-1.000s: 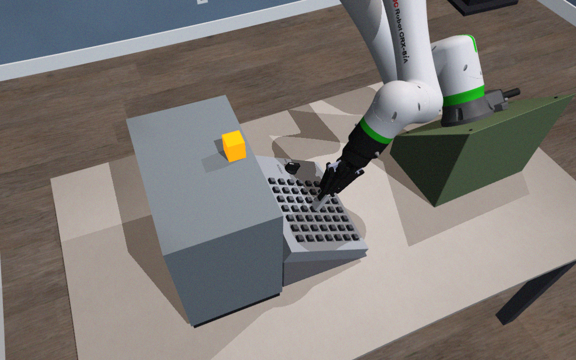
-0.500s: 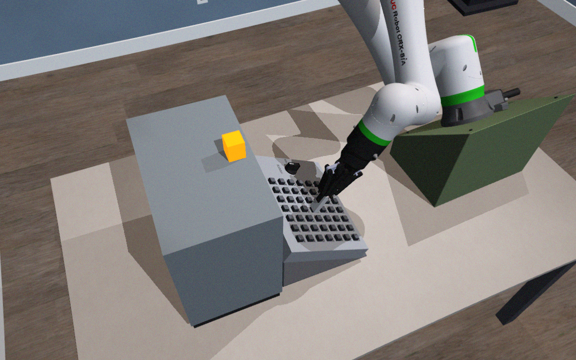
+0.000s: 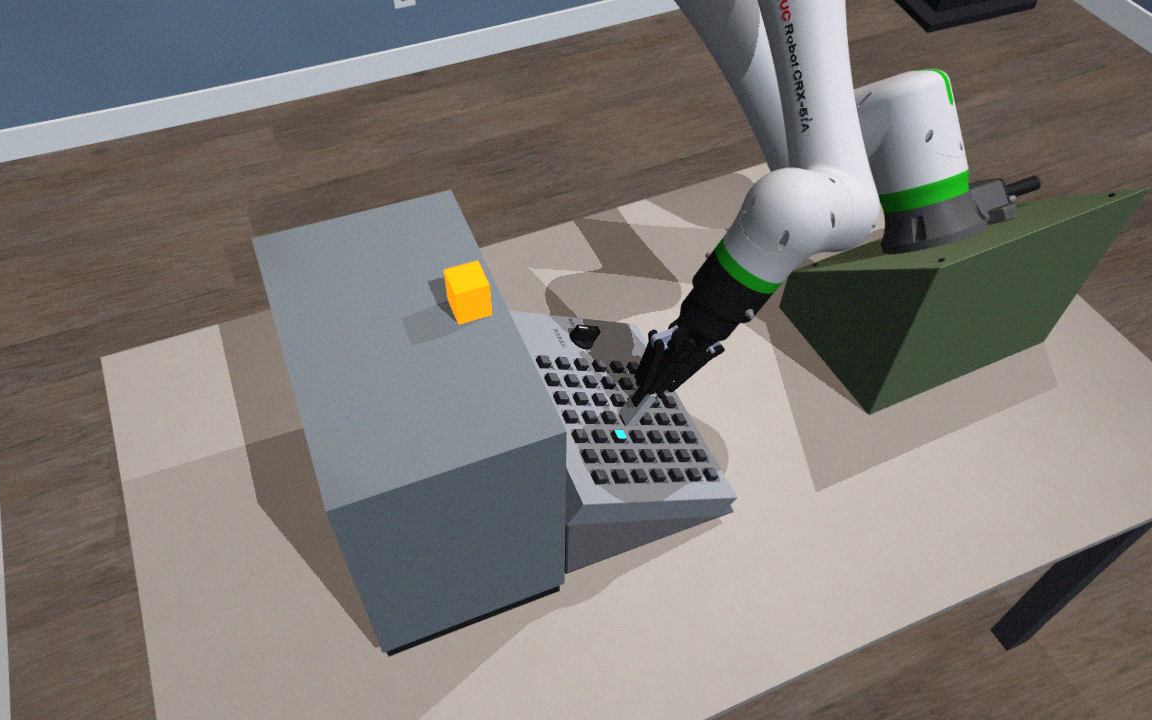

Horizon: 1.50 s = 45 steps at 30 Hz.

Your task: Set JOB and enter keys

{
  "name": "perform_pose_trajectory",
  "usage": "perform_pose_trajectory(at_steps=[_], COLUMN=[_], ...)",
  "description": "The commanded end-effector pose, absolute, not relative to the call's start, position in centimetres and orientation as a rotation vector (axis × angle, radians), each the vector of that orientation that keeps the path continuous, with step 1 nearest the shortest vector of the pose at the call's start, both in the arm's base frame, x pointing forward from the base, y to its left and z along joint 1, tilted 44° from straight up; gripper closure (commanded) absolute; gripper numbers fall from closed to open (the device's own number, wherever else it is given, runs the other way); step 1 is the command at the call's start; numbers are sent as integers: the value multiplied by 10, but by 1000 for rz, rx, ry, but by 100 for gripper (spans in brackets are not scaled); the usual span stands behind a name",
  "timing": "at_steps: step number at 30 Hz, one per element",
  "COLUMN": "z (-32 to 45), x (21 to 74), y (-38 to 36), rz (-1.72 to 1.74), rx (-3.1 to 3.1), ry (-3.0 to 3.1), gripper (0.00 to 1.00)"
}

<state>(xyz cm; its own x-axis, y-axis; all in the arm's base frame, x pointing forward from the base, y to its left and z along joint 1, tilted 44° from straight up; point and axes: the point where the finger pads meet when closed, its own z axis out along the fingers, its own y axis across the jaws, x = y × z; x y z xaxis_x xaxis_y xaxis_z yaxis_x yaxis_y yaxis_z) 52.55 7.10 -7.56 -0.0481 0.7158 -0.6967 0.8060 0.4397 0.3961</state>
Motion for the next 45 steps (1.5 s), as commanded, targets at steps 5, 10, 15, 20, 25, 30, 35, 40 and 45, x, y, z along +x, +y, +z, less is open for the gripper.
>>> perform_pose_trajectory(at_steps=[5, 10, 15, 20, 25, 30, 35, 40, 45], z=[-76, -76, -76, -76, -76, -76, -76, -75, -72], x=[526, 526, 526, 526, 526, 526, 526, 525, 522], y=[71, 71, 71, 71, 71, 71, 71, 72, 74], rz=[-126, -126, -126, -126, -126, -126, -126, -126, -126], rx=[1306, 1306, 1306, 1306, 1306, 1306, 1306, 1306, 1306], ry=[1789, 1789, 1789, 1789, 1789, 1789, 1789, 1789, 1789], gripper=[100, 100, 100, 100, 100, 100, 100, 100, 100])
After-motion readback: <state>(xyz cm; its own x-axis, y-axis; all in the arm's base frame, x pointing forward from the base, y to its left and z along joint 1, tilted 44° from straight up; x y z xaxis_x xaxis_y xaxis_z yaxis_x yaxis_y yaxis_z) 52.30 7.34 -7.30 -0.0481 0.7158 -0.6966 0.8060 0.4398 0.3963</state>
